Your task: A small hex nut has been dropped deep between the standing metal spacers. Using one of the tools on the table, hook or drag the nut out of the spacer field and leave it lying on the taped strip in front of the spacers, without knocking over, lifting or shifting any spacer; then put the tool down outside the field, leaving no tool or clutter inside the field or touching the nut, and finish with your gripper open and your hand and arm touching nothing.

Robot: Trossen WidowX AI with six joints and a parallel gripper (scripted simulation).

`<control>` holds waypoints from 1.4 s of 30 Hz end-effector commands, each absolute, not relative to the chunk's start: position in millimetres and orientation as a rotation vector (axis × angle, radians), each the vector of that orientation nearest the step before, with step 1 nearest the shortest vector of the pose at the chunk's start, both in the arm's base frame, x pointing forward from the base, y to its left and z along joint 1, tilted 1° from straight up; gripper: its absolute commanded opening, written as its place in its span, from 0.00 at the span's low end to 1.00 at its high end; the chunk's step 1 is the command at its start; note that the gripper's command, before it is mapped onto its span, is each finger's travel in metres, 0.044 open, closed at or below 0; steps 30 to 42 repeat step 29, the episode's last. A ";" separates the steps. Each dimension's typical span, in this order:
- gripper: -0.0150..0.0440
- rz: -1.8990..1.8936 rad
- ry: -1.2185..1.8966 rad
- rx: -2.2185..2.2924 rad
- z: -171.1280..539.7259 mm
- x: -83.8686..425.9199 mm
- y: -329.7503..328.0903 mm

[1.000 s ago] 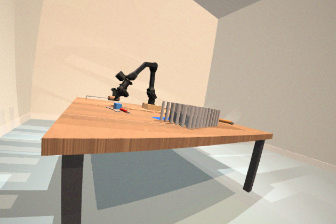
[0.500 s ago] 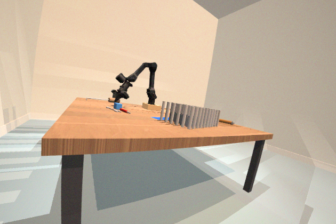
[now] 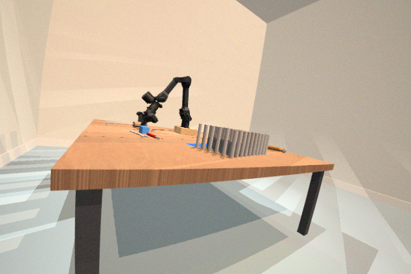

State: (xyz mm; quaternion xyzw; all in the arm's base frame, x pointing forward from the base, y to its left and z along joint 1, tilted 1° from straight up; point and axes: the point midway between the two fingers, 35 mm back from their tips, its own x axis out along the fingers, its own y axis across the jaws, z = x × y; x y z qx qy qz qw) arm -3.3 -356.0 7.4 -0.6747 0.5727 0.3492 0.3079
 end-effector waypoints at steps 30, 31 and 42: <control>1.00 0.924 1.514 -1.784 -3.0 -2.9 -352.4; 1.00 0.924 1.514 -1.784 -3.0 -2.9 -352.4; 1.00 0.924 1.514 -1.784 -3.0 -2.9 -352.4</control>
